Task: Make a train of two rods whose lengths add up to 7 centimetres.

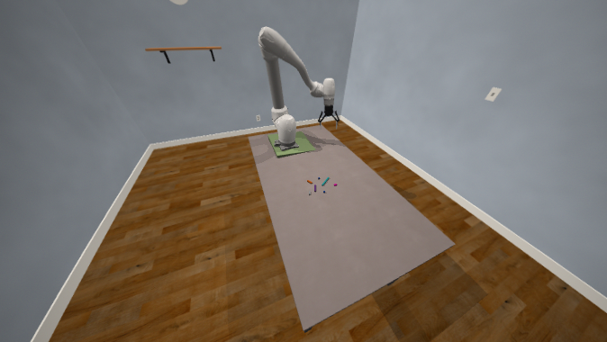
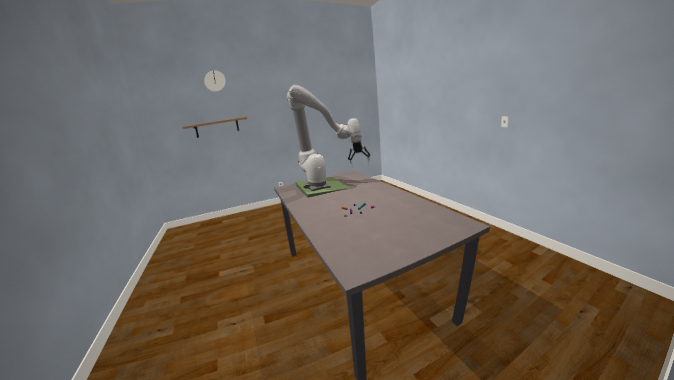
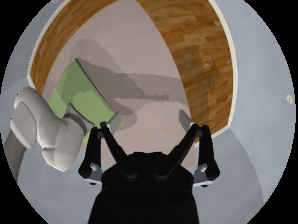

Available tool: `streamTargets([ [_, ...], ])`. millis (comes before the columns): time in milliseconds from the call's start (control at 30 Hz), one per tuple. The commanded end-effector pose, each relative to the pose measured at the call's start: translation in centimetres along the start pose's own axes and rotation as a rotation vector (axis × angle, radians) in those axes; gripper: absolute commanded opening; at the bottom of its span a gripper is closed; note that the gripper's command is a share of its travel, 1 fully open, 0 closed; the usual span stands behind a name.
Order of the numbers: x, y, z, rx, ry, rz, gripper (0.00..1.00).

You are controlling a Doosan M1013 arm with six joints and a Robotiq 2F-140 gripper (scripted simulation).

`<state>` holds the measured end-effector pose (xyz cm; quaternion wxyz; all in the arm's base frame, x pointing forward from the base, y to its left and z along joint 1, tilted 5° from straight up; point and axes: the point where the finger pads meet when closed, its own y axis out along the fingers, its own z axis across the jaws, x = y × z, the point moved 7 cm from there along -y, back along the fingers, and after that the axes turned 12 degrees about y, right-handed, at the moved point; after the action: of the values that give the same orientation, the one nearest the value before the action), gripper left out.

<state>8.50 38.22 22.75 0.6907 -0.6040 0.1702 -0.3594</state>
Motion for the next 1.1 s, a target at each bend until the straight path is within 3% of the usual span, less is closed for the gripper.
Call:
streamTargets([
  [0,2.9,1.8,2.7,-0.046,0.131,-0.001,1.0],
  [400,9.8,5.3,6.9,-0.123,0.402,-0.005,1.0],
  [467,9.8,5.3,6.9,-0.123,0.402,-0.005,1.0],
  [533,12.3,6.3,7.9,-0.144,0.488,-0.005,1.0],
  [967,21.2,9.8,10.0,-0.204,0.775,-0.003,1.0],
  [1033,21.2,9.8,10.0,-0.204,0.775,-0.003,1.0],
  [1067,23.3,10.6,10.2,-0.216,0.839,-0.002,1.0],
])
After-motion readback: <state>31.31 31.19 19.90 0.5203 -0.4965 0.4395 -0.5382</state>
